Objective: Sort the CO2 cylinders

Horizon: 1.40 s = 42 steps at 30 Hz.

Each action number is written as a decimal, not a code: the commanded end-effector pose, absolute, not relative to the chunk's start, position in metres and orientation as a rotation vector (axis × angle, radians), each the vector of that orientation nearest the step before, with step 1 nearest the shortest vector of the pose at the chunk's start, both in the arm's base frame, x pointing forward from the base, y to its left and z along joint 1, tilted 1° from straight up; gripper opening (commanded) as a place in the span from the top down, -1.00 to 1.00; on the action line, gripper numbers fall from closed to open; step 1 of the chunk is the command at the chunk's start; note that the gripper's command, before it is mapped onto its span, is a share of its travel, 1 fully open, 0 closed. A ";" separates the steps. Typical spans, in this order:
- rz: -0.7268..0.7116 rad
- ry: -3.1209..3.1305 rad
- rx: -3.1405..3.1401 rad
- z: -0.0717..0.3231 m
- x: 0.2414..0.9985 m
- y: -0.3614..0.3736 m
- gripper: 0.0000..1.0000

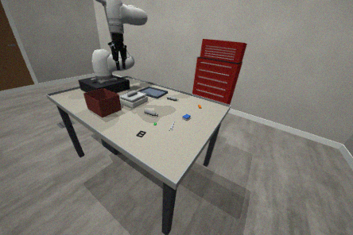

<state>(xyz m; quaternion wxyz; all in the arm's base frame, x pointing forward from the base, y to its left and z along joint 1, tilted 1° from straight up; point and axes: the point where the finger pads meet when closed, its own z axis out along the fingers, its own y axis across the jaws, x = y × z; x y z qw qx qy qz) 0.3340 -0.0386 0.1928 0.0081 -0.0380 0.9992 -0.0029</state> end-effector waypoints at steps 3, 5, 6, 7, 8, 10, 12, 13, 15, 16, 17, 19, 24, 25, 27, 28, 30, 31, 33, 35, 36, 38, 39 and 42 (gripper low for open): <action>-0.017 3.117 -0.191 0.193 0.340 -0.040 0.22; -0.018 3.106 -0.316 0.190 0.346 -0.039 0.22; -0.018 3.096 -0.406 0.188 0.350 -0.039 0.22; -0.016 3.080 -0.513 0.185 0.355 -0.038 0.22; -0.014 3.056 -0.636 0.181 0.361 -0.037 0.22; -0.016 3.001 -0.864 0.173 0.374 -0.037 0.22; -0.023 2.941 -1.059 0.163 0.387 -0.037 0.22; -0.023 2.941 -1.059 0.163 0.387 -0.037 0.22; -0.024 2.842 -1.301 0.157 0.395 -0.037 0.22; -0.030 2.822 -1.352 0.152 0.402 -0.036 0.22; -0.033 2.776 -1.448 0.146 0.408 -0.035 0.22; -0.039 2.680 -1.625 0.136 0.420 -0.034 0.22; -0.044 2.390 -2.036 0.120 0.438 -0.031 0.22; -0.043 2.323 -2.111 0.119 0.439 -0.031 0.22; -0.034 2.182 -2.249 0.118 0.440 -0.031 0.22; -0.028 2.130 -2.293 0.118 0.440 -0.031 0.22; -0.027 2.131 -2.293 0.117 0.440 -0.031 0.22; -0.027 2.131 -2.293 0.117 0.440 -0.031 0.22; -0.020 2.133 -2.296 0.117 0.437 -0.030 0.22; -0.022 2.132 -2.295 0.115 0.437 -0.030 0.22; -0.022 2.132 -2.295 0.113 0.437 -0.030 0.22; -0.018 2.133 -2.297 0.108 0.435 -0.030 0.22; -0.018 2.132 -2.298 0.106 0.435 -0.029 0.22; -0.019 2.131 -2.300 0.098 0.435 -0.030 0.22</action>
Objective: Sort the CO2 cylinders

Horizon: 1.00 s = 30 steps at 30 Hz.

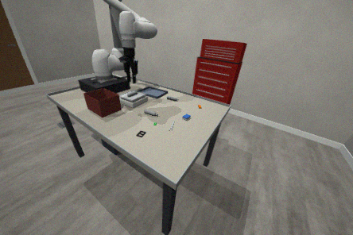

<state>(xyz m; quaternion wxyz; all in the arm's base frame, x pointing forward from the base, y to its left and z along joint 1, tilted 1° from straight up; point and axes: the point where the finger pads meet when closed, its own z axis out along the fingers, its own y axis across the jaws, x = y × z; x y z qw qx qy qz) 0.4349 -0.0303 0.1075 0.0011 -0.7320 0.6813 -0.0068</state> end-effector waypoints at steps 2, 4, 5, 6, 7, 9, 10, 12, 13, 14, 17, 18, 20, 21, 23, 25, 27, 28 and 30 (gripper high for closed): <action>-0.019 2.131 -2.301 0.092 0.435 -0.030 0.22; -0.019 2.131 -2.301 0.084 0.435 -0.030 0.22; -0.019 2.131 -2.301 0.084 0.435 -0.030 0.22; -0.019 2.131 -2.301 0.084 0.435 -0.030 0.22; -0.019 2.131 -2.301 0.080 0.435 -0.030 0.22; -0.019 2.131 -2.301 0.071 0.435 -0.030 0.22; -0.019 2.131 -2.301 0.066 0.435 -0.030 0.22; -0.020 2.131 -2.301 0.058 0.435 -0.031 0.22; -0.020 2.131 -2.301 0.053 0.435 -0.031 0.22; -0.020 2.131 -2.301 0.049 0.435 -0.031 0.22; -0.020 2.131 -2.301 0.036 0.436 -0.031 0.22; -0.020 2.131 -2.302 0.033 0.436 -0.031 0.22; -0.020 2.131 -2.302 0.026 0.436 -0.031 0.22; -0.020 2.131 -2.302 0.023 0.436 -0.031 0.22; -0.020 2.131 -2.302 0.023 0.436 -0.031 0.22; -0.020 2.130 -2.302 0.017 0.436 -0.031 0.22; -0.020 2.130 -2.302 0.013 0.436 -0.031 0.22; -0.020 2.130 -2.302 0.011 0.436 -0.031 0.22; -0.020 2.130 -2.302 0.009 0.436 -0.031 0.22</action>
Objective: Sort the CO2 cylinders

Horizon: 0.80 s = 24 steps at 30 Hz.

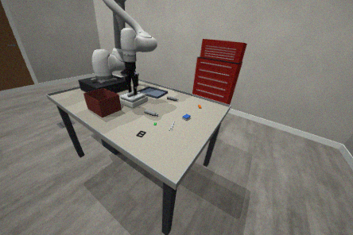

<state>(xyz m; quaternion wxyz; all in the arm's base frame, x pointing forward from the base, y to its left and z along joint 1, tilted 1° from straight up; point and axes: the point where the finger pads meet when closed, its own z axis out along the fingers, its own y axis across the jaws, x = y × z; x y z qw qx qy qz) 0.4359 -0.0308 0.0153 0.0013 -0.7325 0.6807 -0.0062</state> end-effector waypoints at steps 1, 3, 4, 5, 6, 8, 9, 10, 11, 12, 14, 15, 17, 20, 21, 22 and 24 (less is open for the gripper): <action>-0.020 2.130 -2.303 0.008 0.436 -0.031 0.22; -0.022 2.130 -2.302 0.007 0.437 -0.031 0.22; -0.023 2.130 -2.302 0.007 0.437 -0.031 0.22; -0.023 2.130 -2.302 0.007 0.437 -0.032 0.22; -0.024 2.129 -2.301 0.007 0.437 -0.032 0.22; -0.026 2.129 -2.301 0.008 0.438 -0.032 0.22; -0.026 2.129 -2.301 0.008 0.438 -0.032 0.22; -0.026 2.129 -2.301 0.008 0.438 -0.032 0.22; -0.025 2.129 -2.301 0.008 0.437 -0.032 0.22; -0.024 2.129 -2.301 0.008 0.437 -0.031 0.22; -0.024 2.129 -2.301 0.008 0.437 -0.031 0.22; -0.024 2.129 -2.301 0.008 0.437 -0.031 0.22; -0.024 2.129 -2.301 0.008 0.437 -0.031 0.80; -0.024 2.129 -2.301 0.008 0.437 -0.031 0.80; -0.024 2.129 -2.301 0.008 0.437 -0.031 0.80; -0.024 2.129 -2.301 0.008 0.437 -0.031 0.80; -0.024 2.129 -2.301 0.008 0.437 -0.031 0.80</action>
